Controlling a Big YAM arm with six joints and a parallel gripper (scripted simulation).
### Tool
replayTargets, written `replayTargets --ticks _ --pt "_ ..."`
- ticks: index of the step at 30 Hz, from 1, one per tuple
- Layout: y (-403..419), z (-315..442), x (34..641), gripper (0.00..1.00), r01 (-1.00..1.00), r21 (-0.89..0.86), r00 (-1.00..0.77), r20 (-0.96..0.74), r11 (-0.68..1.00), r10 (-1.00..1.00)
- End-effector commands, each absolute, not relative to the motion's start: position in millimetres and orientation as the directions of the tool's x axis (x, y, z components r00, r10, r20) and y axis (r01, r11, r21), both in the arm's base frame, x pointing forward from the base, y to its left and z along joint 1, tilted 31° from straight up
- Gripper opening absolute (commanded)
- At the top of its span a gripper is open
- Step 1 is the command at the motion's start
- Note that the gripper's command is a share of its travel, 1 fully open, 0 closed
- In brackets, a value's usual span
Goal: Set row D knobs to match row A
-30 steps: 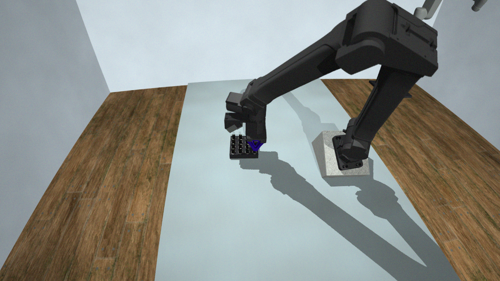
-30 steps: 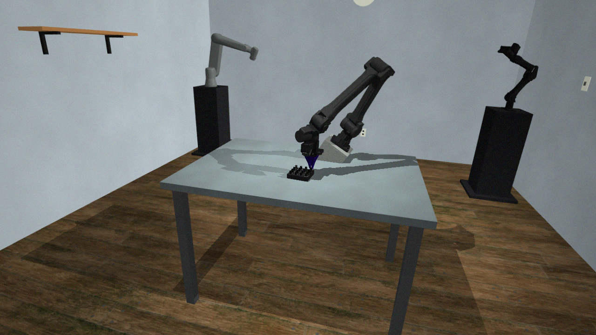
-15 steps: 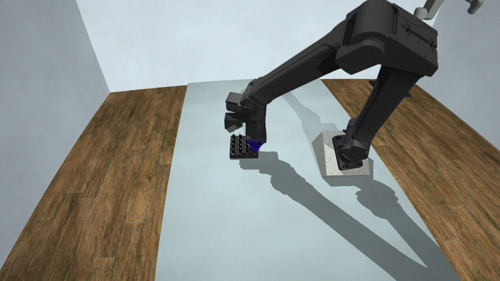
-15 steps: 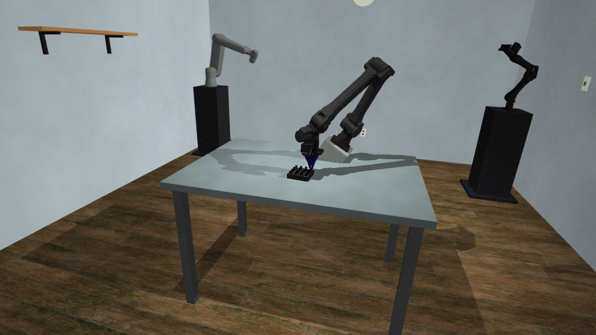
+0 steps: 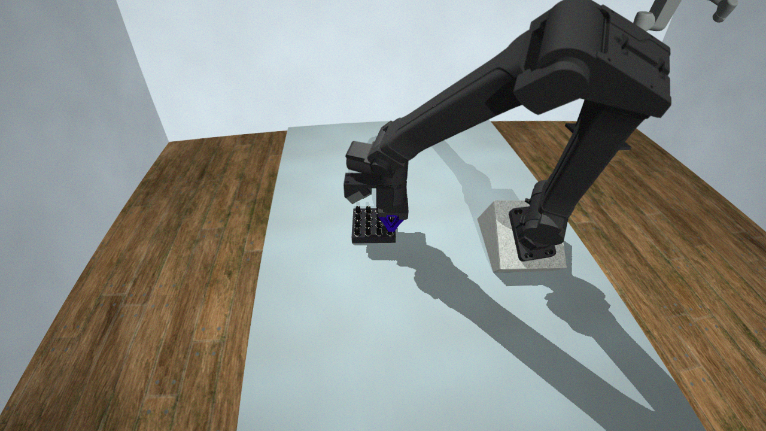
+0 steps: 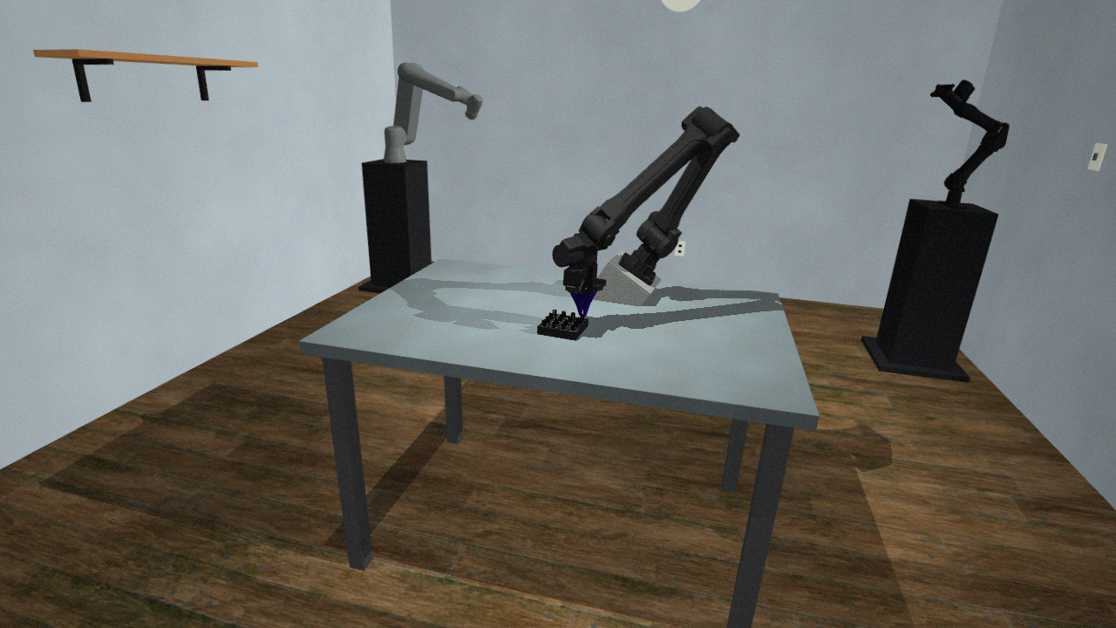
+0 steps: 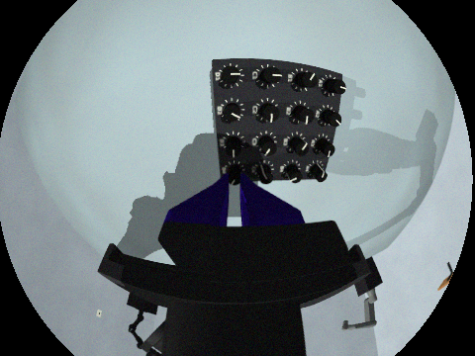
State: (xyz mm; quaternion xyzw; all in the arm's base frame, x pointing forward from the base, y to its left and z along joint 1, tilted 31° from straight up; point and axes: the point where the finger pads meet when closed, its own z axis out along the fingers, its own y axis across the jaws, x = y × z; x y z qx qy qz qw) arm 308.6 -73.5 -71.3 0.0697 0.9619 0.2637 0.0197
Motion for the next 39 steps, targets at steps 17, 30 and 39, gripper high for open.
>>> replayTargets --ticks 17,30,39 --pt "-70.3 -76.0 310.6 0.09 0.004 0.512 -0.998 -0.057 0.859 0.038" --pt "-70.1 -75.9 310.2 0.09 -0.167 0.496 -0.984 -0.143 0.852 -0.11" --pt "-69.9 -75.9 309.9 0.09 -0.356 0.459 -0.932 -0.236 0.814 -0.274"
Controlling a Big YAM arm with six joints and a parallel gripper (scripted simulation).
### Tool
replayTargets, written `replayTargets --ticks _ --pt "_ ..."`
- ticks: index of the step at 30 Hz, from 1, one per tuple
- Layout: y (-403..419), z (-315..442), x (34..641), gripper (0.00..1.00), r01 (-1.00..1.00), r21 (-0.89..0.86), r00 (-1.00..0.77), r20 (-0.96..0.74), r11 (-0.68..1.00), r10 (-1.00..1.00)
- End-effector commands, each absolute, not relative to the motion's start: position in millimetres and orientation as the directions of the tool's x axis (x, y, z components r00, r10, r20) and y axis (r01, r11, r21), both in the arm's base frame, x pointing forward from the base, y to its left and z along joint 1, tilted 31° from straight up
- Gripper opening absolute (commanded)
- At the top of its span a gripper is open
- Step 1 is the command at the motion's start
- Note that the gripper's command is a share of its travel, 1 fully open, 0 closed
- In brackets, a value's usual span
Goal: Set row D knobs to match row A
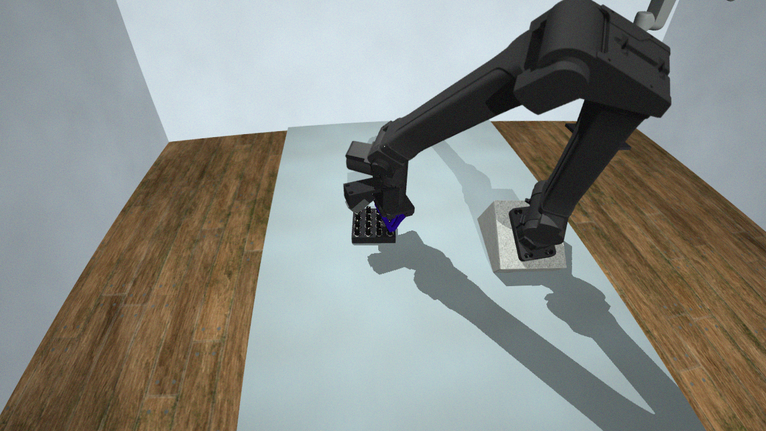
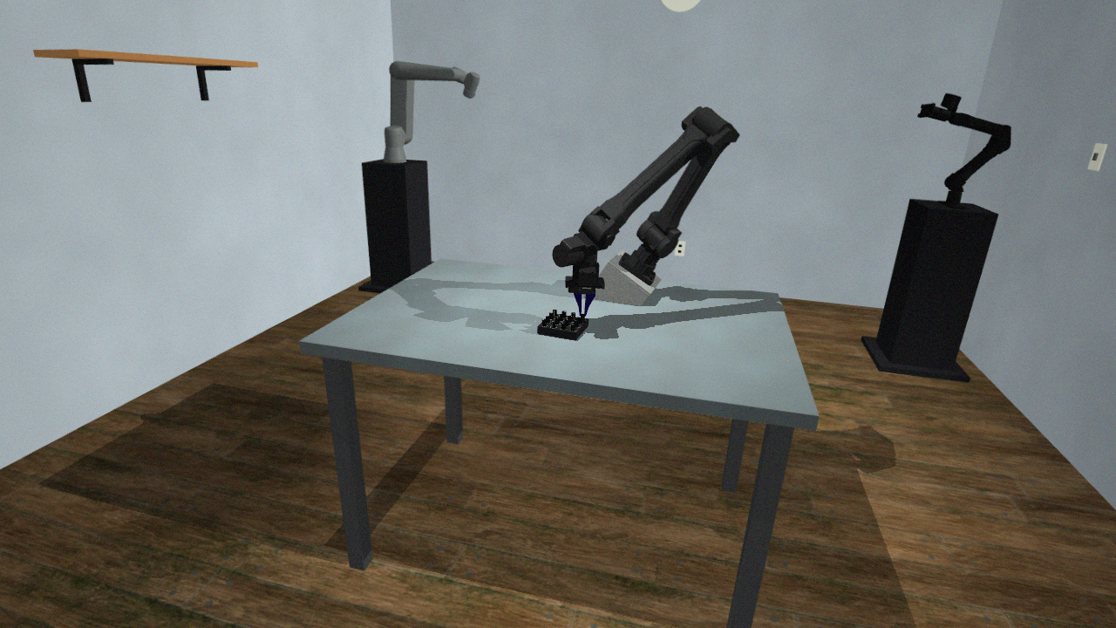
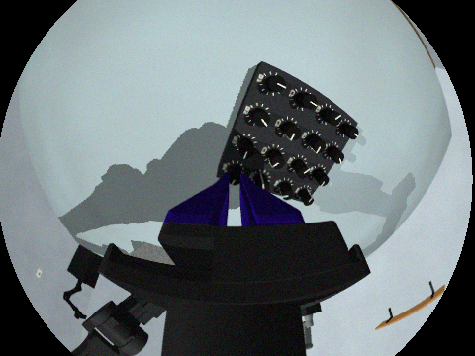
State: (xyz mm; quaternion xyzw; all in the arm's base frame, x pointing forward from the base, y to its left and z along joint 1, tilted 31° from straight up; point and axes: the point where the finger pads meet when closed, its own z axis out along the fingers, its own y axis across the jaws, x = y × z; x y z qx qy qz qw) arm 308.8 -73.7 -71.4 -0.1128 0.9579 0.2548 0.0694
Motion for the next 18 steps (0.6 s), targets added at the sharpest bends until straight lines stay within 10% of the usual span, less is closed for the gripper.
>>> replayTargets --ticks 1,18 --pt "-69.7 -75.9 309.7 0.09 -0.378 0.454 -0.923 -0.247 0.807 -0.294" --pt "-69.3 -75.9 309.1 0.09 -0.703 0.328 -0.709 -0.401 0.631 -0.58"
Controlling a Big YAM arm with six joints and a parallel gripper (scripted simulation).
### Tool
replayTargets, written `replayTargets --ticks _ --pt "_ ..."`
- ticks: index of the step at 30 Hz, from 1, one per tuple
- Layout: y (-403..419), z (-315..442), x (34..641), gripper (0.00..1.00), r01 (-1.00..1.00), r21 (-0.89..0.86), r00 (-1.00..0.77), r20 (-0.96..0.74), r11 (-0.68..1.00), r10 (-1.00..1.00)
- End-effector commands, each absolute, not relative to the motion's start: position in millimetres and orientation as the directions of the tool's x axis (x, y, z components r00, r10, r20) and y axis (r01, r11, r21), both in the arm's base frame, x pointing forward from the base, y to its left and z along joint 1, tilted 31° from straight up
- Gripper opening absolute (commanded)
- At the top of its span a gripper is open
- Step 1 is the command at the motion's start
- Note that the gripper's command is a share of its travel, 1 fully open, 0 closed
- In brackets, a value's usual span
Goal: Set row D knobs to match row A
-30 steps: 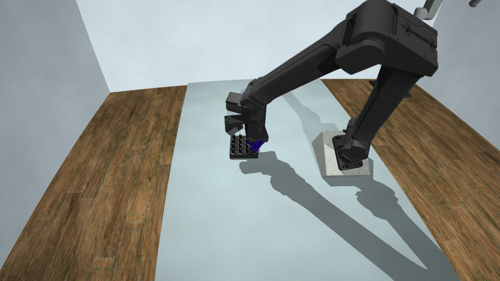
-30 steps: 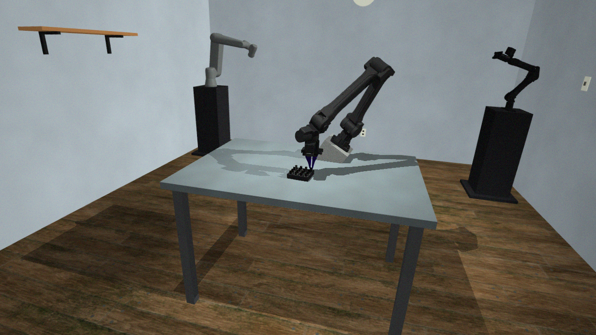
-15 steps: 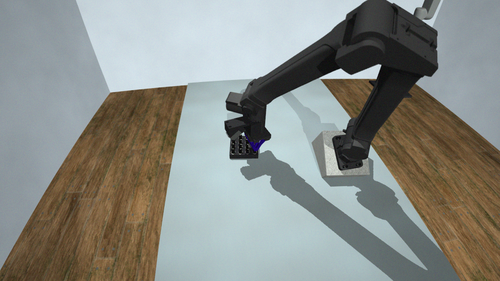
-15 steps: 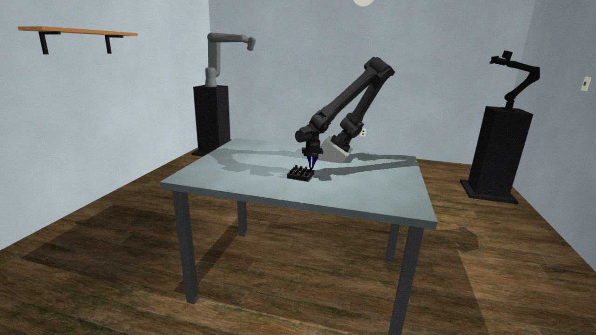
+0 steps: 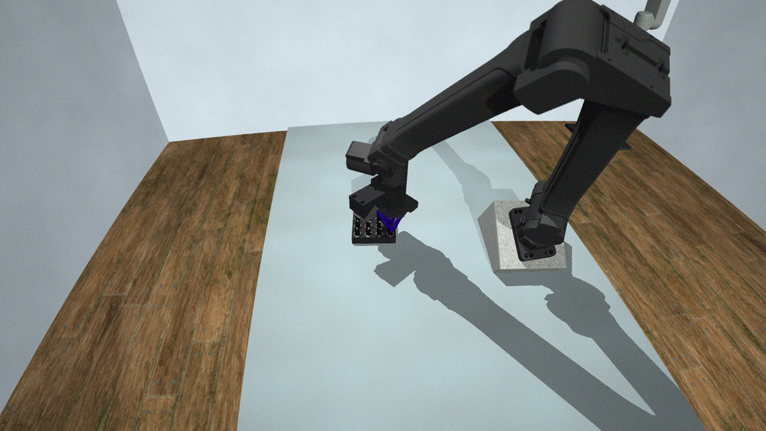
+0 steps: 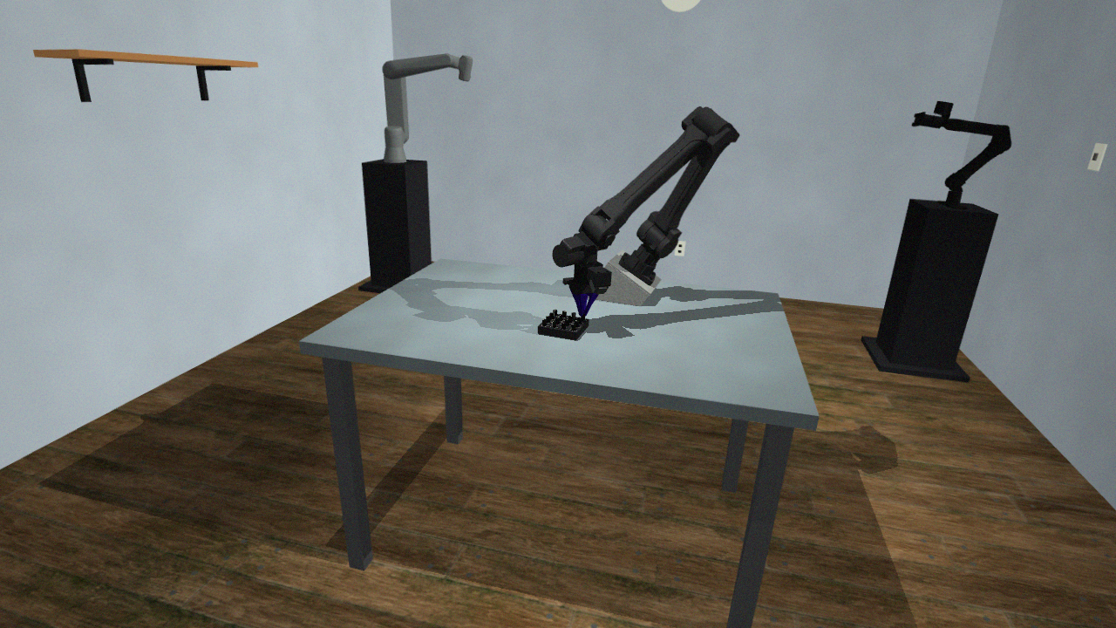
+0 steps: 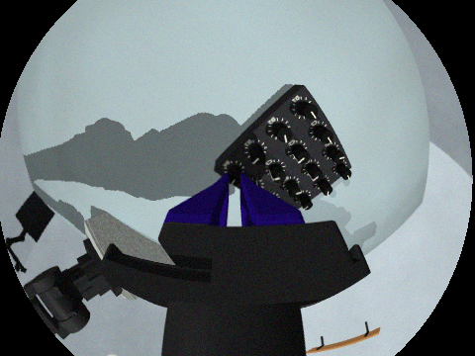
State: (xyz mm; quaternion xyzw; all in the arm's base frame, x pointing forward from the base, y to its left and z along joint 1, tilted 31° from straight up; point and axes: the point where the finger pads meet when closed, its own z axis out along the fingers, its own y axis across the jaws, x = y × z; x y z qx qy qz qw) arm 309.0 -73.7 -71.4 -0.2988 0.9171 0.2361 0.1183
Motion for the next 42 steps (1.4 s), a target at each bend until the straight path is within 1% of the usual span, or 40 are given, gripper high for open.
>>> replayTargets --ticks 1,3,18,20,34,42 --pt "-69.2 -75.9 309.0 0.09 -0.721 0.317 -0.69 -0.41 0.616 -0.596" --pt "-69.2 -75.9 309.0 0.09 -0.721 0.317 -0.69 -0.41 0.616 -0.596" --pt "-69.0 -76.0 308.7 0.09 -0.922 0.148 -0.381 -0.497 0.357 -0.78" --pt "-69.0 -76.0 308.7 0.09 -0.922 0.148 -0.381 -0.497 0.357 -0.78" --pt "-68.8 -76.0 308.4 0.09 -0.987 0.025 -0.148 -0.518 0.158 -0.842" --pt "-68.8 -76.1 308.3 0.09 -0.994 -0.008 -0.086 -0.519 0.105 -0.851"
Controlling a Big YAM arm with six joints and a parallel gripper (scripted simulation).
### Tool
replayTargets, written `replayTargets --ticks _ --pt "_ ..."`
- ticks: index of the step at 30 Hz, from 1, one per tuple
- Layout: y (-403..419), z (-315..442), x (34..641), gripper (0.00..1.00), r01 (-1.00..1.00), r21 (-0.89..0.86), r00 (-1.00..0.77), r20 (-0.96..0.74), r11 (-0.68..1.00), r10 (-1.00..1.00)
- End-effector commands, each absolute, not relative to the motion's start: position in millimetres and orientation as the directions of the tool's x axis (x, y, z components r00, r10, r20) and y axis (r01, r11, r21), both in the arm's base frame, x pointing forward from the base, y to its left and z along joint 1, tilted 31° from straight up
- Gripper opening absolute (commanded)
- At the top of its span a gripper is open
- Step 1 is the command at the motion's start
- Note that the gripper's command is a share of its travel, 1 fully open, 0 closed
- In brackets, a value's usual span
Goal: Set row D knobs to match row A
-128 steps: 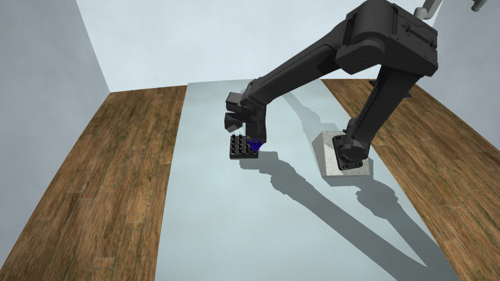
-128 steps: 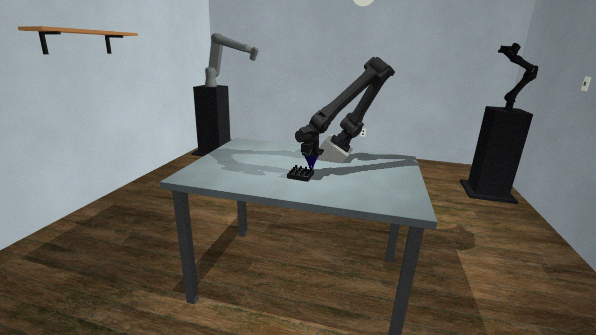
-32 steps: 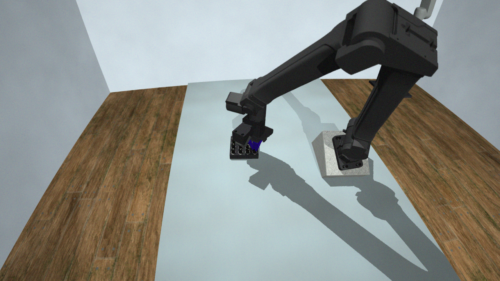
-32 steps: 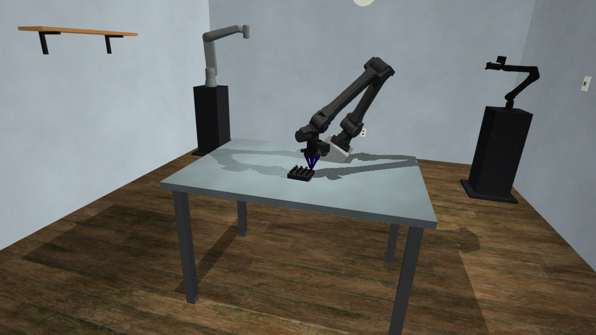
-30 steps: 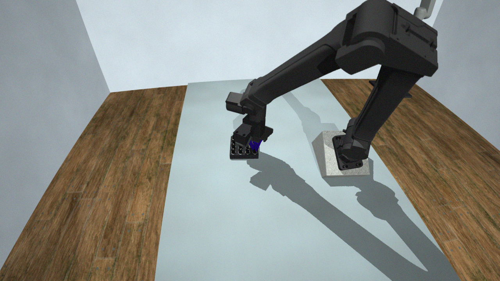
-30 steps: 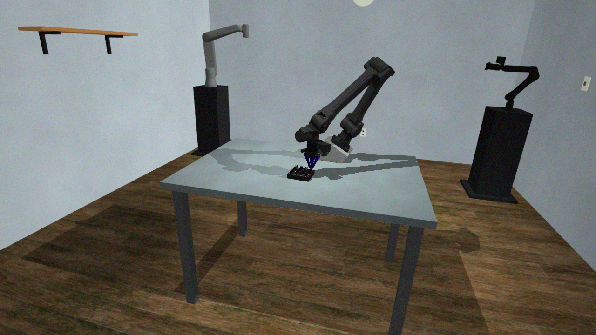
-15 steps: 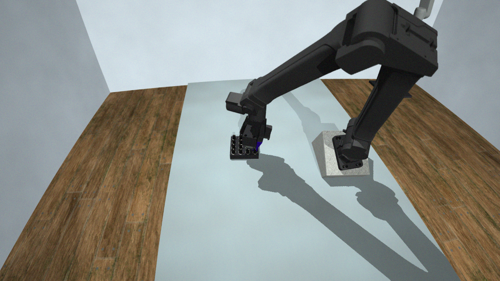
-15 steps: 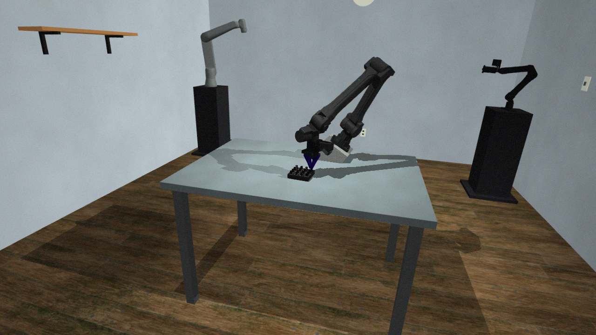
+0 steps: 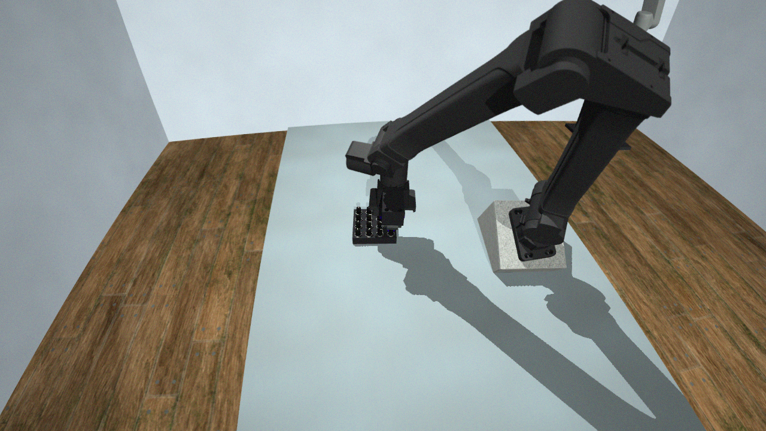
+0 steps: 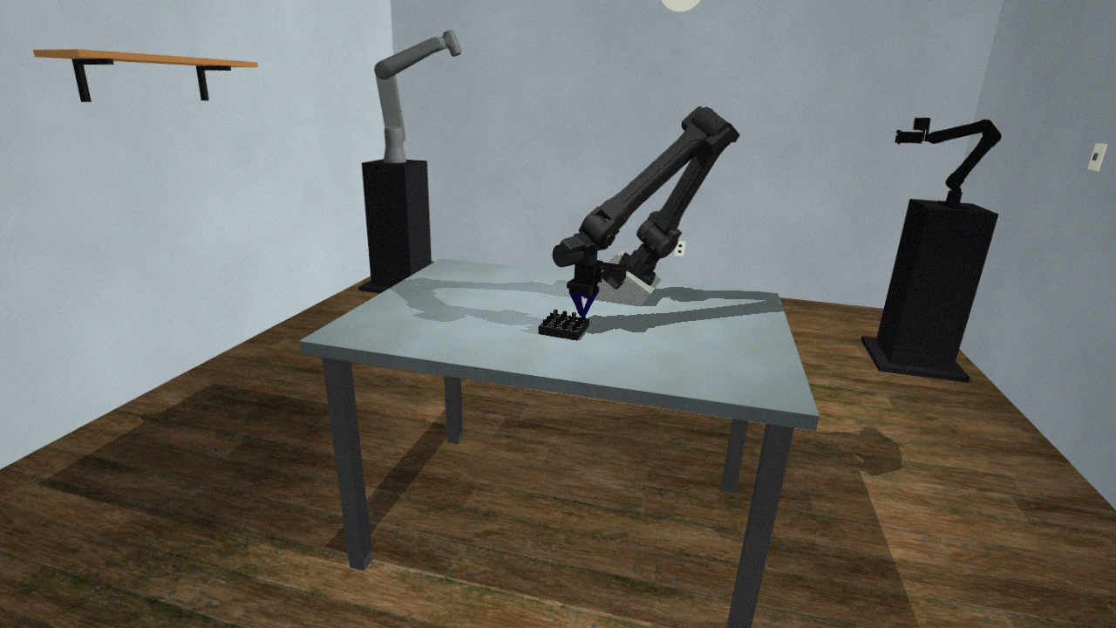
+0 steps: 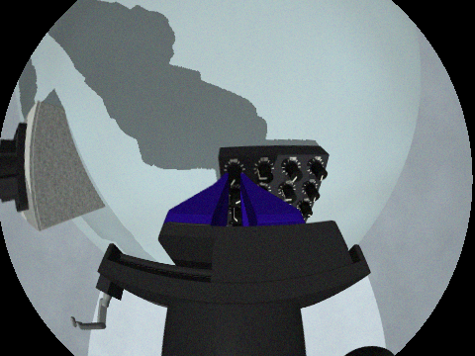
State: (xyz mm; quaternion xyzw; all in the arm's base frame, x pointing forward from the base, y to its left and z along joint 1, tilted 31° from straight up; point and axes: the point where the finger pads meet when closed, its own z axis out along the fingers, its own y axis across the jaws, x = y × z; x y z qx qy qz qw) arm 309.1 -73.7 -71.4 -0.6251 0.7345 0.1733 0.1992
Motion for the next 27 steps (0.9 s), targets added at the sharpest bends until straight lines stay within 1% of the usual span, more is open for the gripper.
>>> replayTargets --ticks 1,10,27 --pt "-68.8 -76.1 308.3 0.09 -0.995 -0.012 -0.078 -0.519 0.098 -0.851" --pt "-68.7 -76.1 308.3 0.09 -0.998 -0.034 -0.035 -0.518 0.062 -0.855" --pt "-68.7 -76.1 308.3 0.09 -0.998 -0.035 -0.032 -0.518 0.059 -0.855"
